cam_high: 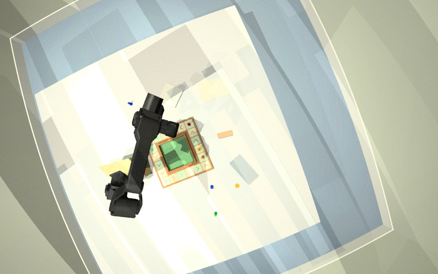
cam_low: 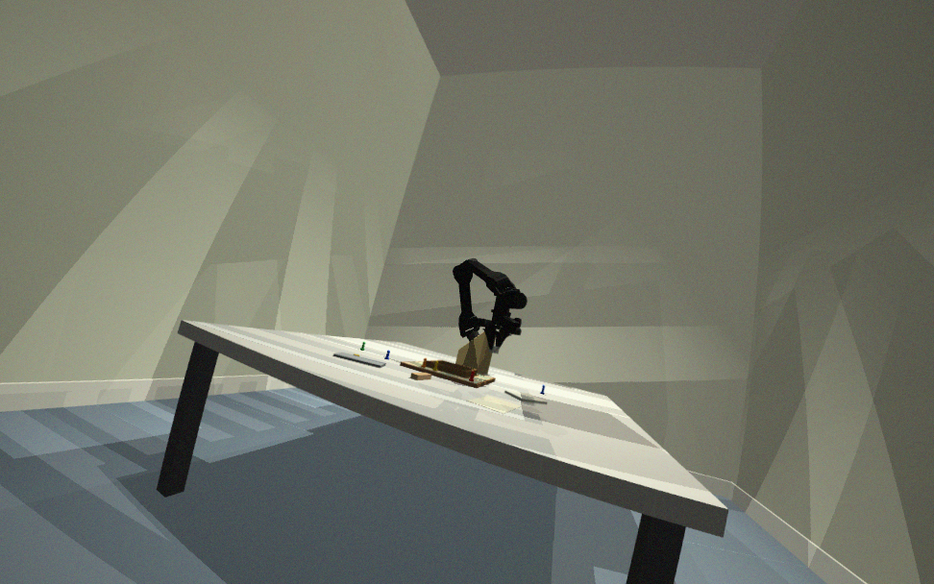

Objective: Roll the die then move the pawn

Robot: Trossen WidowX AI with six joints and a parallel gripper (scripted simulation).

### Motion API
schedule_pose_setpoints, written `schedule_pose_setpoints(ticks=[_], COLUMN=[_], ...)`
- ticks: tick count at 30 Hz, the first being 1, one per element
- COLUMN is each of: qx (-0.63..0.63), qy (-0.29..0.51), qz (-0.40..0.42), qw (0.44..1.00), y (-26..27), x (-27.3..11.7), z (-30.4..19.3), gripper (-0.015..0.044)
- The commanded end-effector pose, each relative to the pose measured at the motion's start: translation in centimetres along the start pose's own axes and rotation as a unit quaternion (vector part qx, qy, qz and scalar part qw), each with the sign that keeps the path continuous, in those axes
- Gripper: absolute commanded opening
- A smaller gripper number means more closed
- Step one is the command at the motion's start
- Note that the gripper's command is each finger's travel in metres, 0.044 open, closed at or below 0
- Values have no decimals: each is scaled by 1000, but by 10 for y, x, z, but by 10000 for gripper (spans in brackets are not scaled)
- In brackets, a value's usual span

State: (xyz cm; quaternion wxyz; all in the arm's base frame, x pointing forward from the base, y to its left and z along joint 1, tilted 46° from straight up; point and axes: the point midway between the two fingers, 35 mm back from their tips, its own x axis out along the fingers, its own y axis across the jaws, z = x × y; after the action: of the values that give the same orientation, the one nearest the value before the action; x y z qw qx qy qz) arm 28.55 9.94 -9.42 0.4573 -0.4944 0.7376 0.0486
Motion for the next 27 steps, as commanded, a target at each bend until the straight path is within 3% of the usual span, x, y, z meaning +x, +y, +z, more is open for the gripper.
schedule_pose_setpoints(ticks=[1,27], qx=[-47,-322], qy=[-1,18], qz=[-2,-4], qw=[999,946], y=[-16,-81], x=[3,32], z=[-15,-118], gripper=[0,0])
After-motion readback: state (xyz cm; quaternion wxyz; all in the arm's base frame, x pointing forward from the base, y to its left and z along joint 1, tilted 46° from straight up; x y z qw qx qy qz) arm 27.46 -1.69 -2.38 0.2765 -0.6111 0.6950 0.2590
